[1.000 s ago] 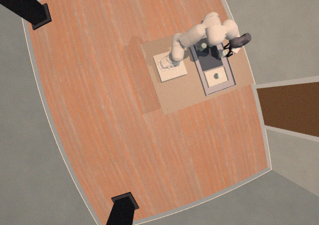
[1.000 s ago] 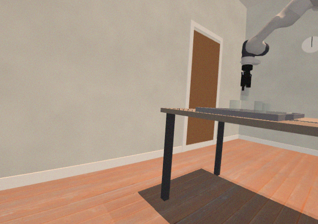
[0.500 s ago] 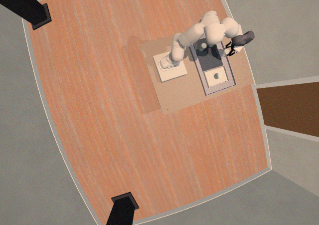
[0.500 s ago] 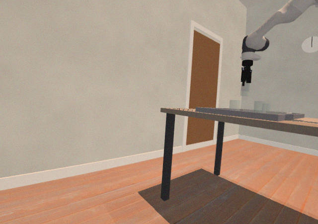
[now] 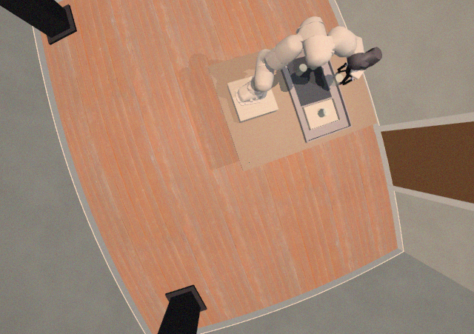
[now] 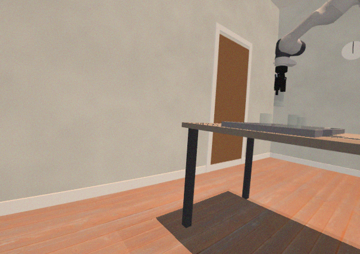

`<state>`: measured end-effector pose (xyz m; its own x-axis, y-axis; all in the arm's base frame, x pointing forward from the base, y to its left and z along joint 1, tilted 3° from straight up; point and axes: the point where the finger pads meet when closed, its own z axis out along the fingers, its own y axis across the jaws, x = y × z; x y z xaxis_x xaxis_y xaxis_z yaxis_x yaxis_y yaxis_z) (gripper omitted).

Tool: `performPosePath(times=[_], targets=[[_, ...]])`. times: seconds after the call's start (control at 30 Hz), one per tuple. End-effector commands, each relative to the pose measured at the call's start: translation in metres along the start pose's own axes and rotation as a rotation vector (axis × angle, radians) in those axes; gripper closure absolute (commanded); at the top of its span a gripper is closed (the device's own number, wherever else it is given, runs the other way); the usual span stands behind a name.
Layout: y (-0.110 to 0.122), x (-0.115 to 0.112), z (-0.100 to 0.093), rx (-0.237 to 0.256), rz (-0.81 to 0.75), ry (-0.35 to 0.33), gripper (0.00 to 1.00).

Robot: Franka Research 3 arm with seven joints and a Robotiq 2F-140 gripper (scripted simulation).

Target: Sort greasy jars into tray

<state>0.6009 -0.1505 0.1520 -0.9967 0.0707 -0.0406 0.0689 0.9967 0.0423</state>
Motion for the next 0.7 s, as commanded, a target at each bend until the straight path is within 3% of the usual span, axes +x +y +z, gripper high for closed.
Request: performPosePath(times=[0.0, 0.67], targets=[[-0.013, 0.002, 0.000, -0.004, -0.018, 0.007, 1.00], [-0.069, -0.001, 0.001, -0.004, -0.018, 0.007, 1.00]])
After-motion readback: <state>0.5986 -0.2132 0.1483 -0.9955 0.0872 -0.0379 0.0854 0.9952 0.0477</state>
